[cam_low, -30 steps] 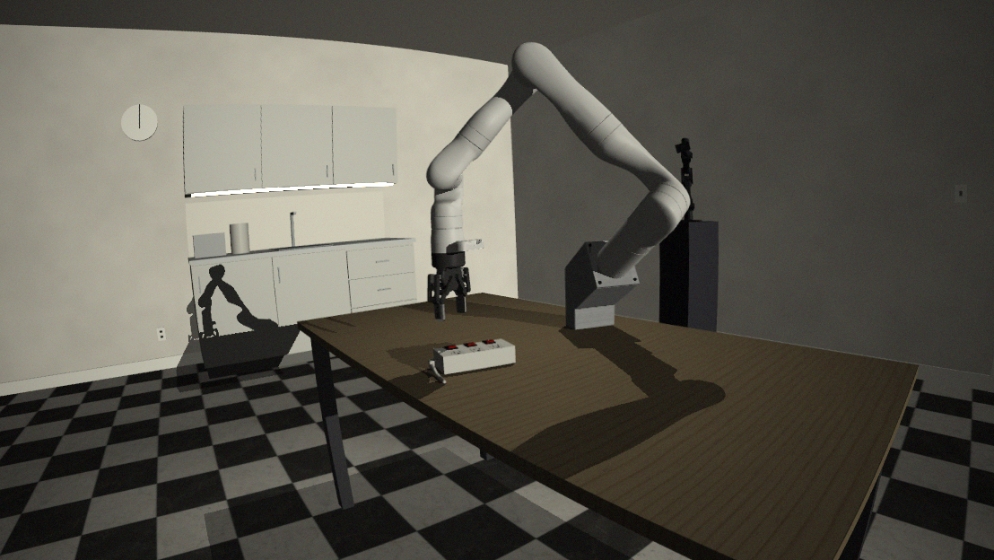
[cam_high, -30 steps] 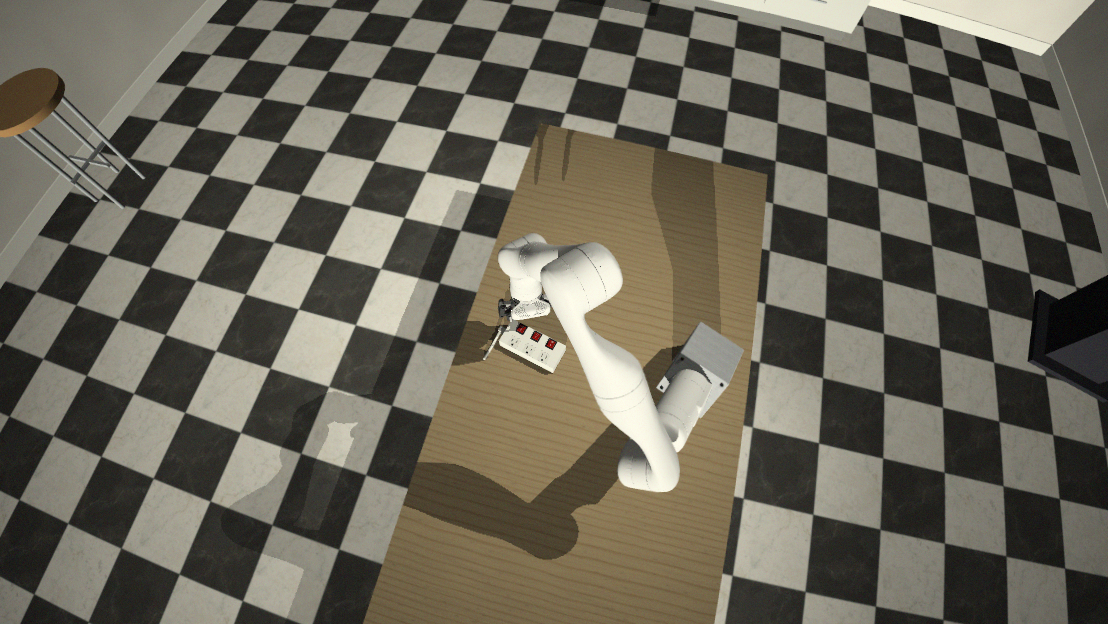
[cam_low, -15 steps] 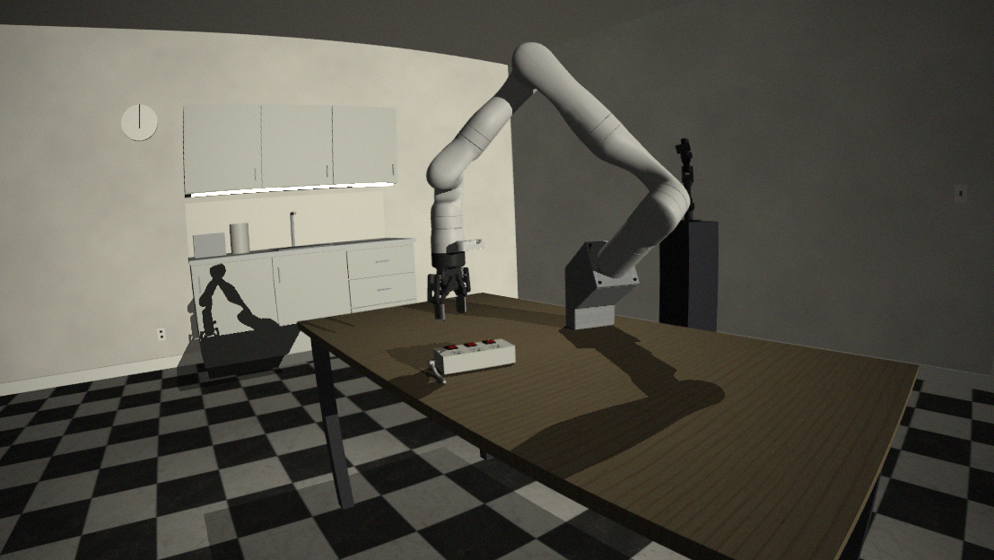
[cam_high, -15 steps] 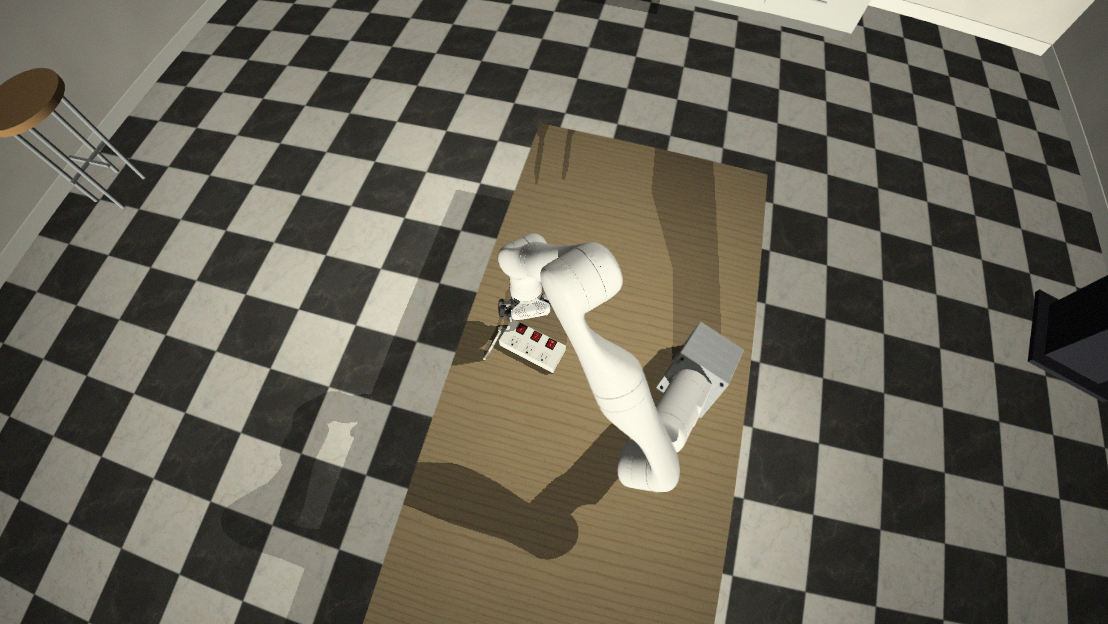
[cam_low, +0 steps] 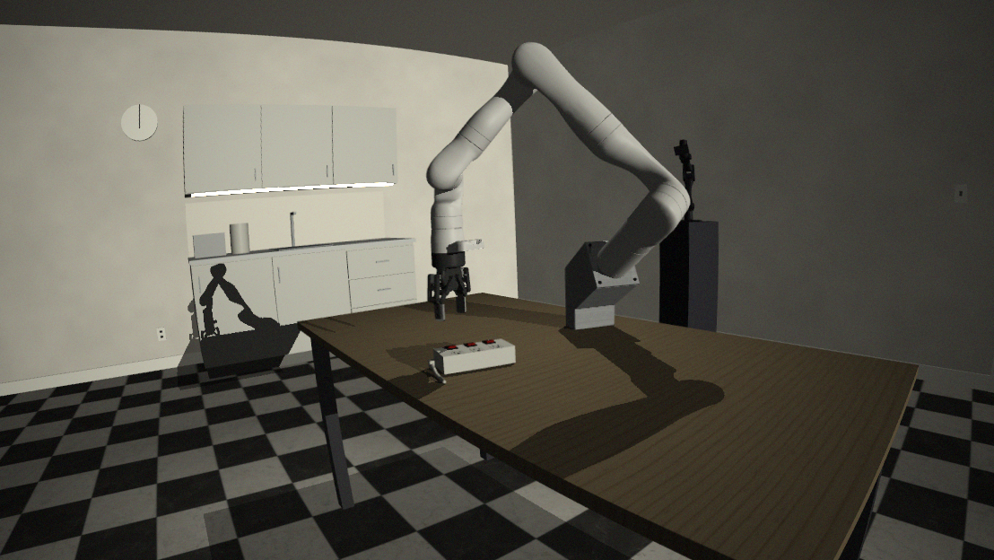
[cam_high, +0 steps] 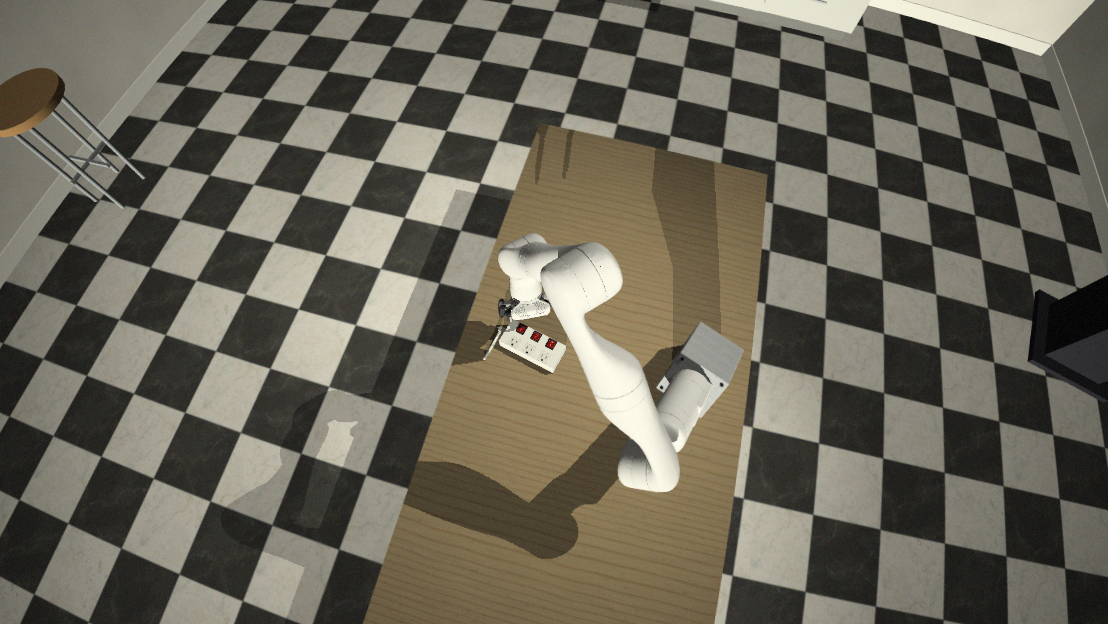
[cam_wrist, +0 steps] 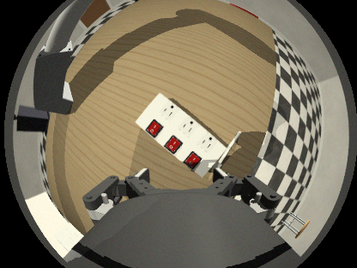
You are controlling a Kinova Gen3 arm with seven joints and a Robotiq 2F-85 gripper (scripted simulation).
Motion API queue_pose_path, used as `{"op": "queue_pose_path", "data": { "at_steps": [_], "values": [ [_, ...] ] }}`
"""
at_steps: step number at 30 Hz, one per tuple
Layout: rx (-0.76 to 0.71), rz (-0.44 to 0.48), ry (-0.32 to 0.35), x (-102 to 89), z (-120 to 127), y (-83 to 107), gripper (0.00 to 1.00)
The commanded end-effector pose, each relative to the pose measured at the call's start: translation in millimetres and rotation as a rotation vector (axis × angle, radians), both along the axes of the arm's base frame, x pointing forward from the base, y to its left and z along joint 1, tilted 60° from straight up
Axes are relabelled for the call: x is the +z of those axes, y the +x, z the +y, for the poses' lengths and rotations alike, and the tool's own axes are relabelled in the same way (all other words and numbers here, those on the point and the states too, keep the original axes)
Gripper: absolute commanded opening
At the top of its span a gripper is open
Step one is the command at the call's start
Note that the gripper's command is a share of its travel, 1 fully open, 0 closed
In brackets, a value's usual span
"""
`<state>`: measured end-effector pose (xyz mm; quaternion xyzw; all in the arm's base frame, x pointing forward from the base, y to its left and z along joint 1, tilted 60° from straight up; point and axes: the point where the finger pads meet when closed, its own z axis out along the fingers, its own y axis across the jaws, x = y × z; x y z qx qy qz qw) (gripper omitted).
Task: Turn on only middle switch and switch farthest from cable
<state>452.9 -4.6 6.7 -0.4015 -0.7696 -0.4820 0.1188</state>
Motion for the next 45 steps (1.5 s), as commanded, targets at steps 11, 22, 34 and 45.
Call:
{"op": "queue_pose_path", "data": {
  "at_steps": [11, 22, 34, 45],
  "values": [
    [-0.042, 0.071, 0.017, 17.3, -5, -6.5, 1.00],
    [-0.218, 0.365, 0.092, 83.3, -14, -35.9, 1.00],
    [-0.234, 0.391, 0.099, 88.9, -14, -38.6, 1.00],
    [-0.234, 0.391, 0.099, 88.9, -14, -38.6, 1.00]
  ]
}}
